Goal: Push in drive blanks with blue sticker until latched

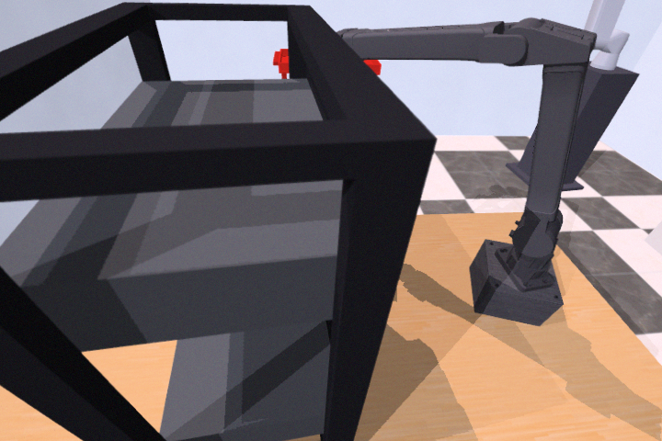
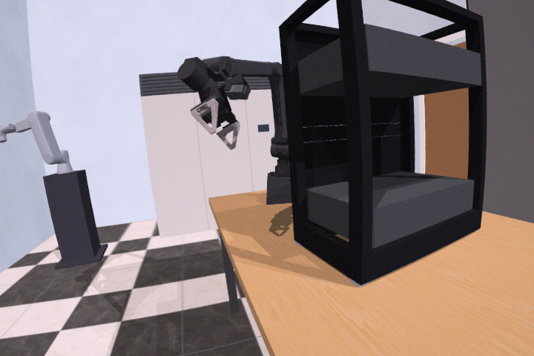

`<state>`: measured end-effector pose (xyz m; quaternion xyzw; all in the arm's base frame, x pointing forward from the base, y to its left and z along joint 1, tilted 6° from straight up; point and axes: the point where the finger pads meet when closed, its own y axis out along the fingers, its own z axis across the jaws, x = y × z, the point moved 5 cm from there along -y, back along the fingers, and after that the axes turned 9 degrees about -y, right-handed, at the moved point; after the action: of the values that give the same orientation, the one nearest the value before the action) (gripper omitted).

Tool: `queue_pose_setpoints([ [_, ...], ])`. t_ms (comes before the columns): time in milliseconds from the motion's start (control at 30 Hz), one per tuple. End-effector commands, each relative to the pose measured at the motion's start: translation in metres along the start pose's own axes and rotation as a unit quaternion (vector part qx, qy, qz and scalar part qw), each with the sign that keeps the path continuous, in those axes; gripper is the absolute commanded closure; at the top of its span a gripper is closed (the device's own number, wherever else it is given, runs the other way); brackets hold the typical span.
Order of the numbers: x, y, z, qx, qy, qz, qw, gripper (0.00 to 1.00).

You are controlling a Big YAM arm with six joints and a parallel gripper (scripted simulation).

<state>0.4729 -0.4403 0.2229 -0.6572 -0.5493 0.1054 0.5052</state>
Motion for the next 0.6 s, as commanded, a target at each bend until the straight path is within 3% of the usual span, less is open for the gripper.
queue_pose_setpoints([
  [0, 0.002, -0.006, -0.004, -0.006, -0.003, 0.001, 1.0, 0.0],
  [533, 0.002, -0.006, -0.004, -0.006, -0.003, 0.001, 1.0, 0.0],
  [567, 0.005, -0.013, -0.016, -0.018, -0.011, 0.003, 1.0, 0.0],
])
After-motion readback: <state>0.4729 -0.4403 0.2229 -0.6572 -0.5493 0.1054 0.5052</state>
